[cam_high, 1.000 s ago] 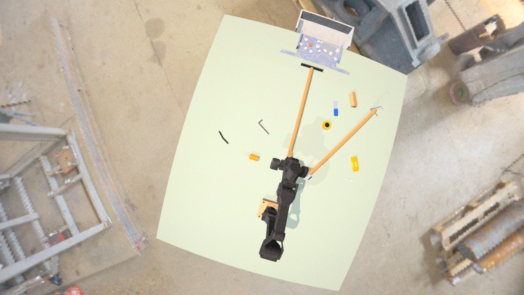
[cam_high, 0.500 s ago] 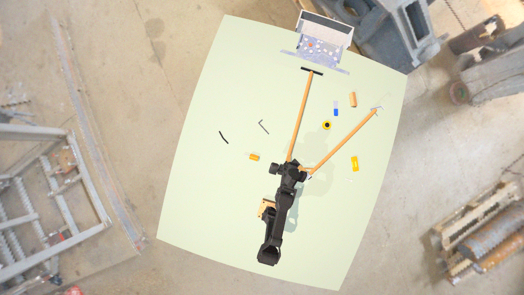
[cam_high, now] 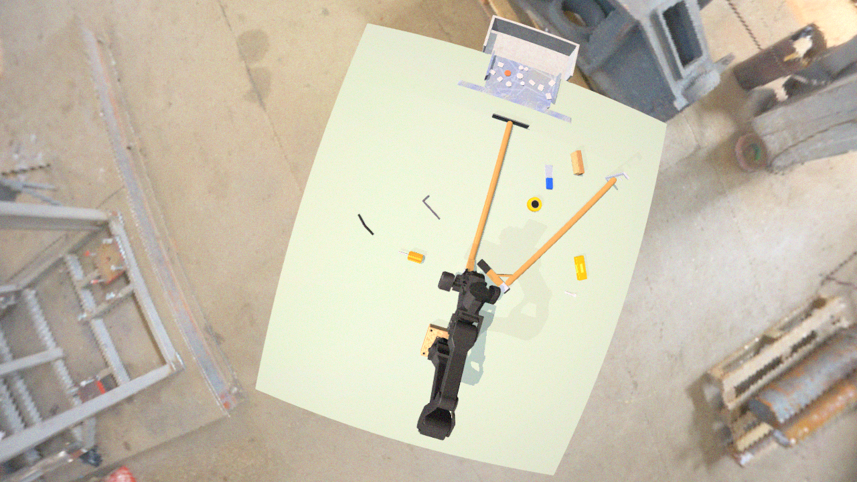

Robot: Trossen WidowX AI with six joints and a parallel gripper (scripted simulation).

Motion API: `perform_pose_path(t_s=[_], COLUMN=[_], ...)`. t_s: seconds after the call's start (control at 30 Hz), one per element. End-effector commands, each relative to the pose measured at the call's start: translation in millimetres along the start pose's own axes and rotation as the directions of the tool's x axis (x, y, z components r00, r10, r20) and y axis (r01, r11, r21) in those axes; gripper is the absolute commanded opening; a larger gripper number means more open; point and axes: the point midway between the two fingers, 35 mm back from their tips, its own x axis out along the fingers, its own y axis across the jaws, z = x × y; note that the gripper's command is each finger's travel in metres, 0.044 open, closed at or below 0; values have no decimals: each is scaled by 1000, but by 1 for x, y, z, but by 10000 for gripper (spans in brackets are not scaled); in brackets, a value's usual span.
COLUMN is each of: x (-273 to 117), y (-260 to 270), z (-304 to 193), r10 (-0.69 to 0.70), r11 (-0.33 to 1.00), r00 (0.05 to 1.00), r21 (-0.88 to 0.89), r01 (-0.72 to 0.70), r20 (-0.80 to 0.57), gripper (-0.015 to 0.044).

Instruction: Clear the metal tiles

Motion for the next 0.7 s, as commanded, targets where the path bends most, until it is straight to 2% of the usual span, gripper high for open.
perform_pose_path(t_s=[0.0, 0.67], x=[-2, -6], y=[-3, -29], z=[2, -3], r10=[-5, -9], r11=[1000, 1000], r00=[1000, 1000], r21=[2, 5], r01=[5, 9], r20=[11, 0], gripper=[0, 0])
